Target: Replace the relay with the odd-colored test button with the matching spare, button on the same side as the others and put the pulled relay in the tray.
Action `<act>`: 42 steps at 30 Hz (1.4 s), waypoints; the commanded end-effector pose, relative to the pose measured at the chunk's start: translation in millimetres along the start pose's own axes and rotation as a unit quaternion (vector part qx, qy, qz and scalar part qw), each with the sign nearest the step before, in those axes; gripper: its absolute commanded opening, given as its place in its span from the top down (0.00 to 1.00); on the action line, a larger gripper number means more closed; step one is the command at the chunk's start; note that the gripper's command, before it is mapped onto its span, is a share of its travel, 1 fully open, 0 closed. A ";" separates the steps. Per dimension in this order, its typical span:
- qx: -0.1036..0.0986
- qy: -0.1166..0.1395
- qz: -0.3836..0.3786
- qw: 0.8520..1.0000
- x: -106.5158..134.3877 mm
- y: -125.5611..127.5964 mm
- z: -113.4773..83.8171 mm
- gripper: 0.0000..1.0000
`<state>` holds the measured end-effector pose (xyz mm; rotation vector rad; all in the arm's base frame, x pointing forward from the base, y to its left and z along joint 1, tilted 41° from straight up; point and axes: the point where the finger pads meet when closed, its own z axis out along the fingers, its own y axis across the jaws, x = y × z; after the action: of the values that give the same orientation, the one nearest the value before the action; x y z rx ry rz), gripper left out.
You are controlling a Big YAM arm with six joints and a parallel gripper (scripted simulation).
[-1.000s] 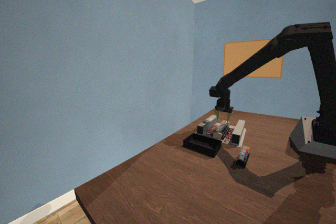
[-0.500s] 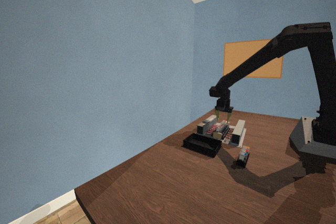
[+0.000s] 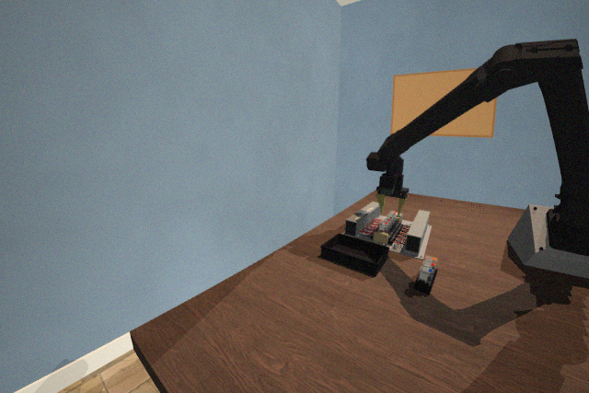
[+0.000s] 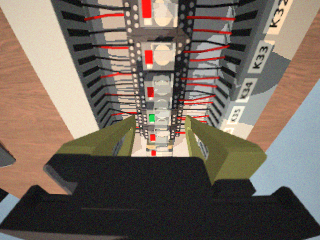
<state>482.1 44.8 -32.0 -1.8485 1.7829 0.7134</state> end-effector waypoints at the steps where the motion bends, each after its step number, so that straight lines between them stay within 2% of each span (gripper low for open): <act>1: 0.000 -0.002 -0.001 1.000 -2.0 -2.2 8.5 0.41; 7: 0.000 -0.002 -0.001 1.000 -2.7 -2.0 15.8 0.41; 13: 0.009 -0.001 -0.003 1.000 -3.0 -5.9 13.3 0.41; 25: 0.001 -0.002 -0.001 1.000 -2.2 -2.5 31.6 0.41; 33: 0.015 0.000 -0.004 1.000 -2.0 -7.6 20.4 0.41; 42: 0.018 0.000 -0.005 1.000 -2.5 -8.3 17.7 0.41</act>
<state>478.6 65.5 -55.5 -1.8516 1.7836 0.7206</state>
